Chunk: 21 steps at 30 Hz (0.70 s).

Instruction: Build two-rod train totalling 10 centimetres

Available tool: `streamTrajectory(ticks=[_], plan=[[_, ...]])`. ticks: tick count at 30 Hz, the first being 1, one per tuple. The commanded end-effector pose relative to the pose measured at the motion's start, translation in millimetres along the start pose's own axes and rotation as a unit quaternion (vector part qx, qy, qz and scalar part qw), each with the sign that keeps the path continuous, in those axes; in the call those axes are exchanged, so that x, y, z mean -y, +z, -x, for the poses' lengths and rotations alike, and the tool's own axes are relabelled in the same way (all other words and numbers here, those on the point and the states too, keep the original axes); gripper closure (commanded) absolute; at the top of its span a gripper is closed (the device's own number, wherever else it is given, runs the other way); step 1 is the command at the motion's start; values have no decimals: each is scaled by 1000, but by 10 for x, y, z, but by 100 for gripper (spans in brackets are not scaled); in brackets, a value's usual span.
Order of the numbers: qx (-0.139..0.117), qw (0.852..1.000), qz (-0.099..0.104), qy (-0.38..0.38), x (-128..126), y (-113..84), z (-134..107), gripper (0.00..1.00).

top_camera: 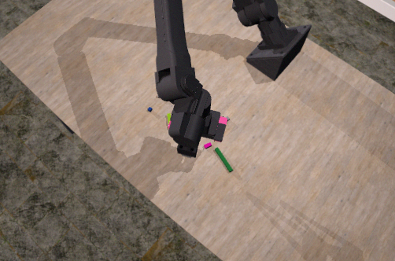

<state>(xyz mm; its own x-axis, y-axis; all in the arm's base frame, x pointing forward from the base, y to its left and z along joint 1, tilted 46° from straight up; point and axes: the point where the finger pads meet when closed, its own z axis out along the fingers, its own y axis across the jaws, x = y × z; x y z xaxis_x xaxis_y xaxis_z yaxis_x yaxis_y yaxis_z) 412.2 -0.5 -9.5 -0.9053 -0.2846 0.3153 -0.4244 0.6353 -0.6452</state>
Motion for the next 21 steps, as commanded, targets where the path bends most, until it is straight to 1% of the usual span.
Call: streamTrajectory(ticks=[1,11,12,16,21], plan=[[24,999,-2,43,200,-217,180,0],[24,999,-2,43,199,-217,180,0],[21,995,0,93,259,-184,169,0],[28,996,-3,83,176,-250,200,0],[28,996,-3,83,177,-247,199,0]])
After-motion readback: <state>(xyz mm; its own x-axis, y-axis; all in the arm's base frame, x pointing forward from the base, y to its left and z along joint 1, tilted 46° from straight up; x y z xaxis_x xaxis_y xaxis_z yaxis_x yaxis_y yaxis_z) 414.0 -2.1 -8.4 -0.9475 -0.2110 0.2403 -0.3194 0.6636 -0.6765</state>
